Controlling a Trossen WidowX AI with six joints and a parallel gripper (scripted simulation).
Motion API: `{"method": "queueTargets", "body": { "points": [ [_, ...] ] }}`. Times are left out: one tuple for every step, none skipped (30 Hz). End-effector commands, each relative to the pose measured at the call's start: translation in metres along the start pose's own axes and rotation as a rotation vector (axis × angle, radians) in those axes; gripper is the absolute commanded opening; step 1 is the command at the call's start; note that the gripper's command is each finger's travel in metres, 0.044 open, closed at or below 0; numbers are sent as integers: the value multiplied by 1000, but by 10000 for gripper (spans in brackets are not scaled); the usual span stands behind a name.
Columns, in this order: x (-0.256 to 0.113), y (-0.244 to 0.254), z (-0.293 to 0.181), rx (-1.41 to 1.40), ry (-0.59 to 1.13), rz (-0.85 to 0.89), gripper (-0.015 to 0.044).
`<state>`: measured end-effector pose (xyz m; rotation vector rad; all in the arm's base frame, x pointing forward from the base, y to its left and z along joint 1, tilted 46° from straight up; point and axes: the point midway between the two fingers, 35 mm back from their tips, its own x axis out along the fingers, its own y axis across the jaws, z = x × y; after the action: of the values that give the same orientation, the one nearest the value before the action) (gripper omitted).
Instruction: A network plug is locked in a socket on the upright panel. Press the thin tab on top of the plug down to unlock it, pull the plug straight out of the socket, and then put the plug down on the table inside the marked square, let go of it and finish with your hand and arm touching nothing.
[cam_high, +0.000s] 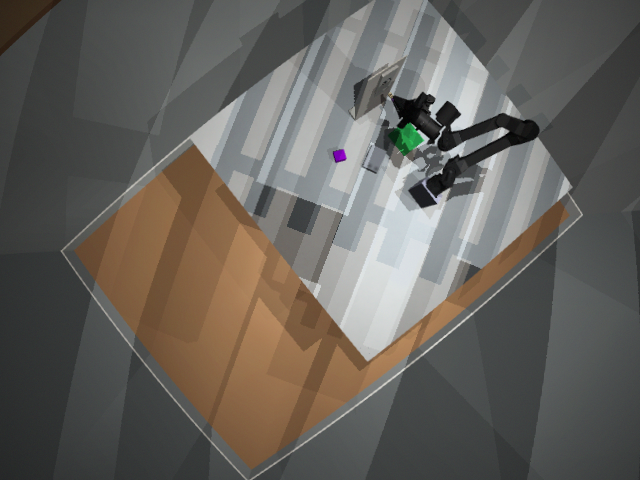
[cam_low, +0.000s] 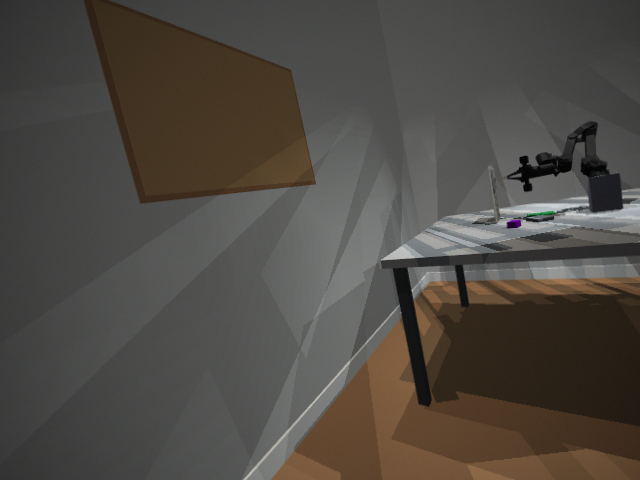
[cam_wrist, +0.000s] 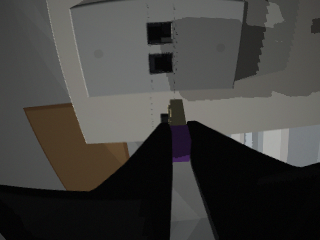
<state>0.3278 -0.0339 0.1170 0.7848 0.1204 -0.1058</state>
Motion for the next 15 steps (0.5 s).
{"method": "queueTargets", "body": {
  "points": [
    [-4,0,-1,4,-5,0,0],
    [-5,0,-1,4,-5,0,0],
    [-5,0,-1,4,-5,0,0],
    [-6,0,-1,4,-5,0,0],
    [-6,0,-2,4,-5,0,0],
    [-7,0,-2,4,-5,0,0],
    [-7,0,-2,4,-5,0,0],
    [-8,0,-2,4,-5,0,0],
    [-9,0,-3,4,-5,0,0],
    [-9,0,-3,4,-5,0,0],
    [-10,0,-3,4,-5,0,0],
    [-10,0,-4,4,-5,0,0],
    [-11,0,-4,4,-5,0,0],
    [-11,0,-4,4,-5,0,0],
    [-12,0,-4,4,-5,0,0]
  ]
}}
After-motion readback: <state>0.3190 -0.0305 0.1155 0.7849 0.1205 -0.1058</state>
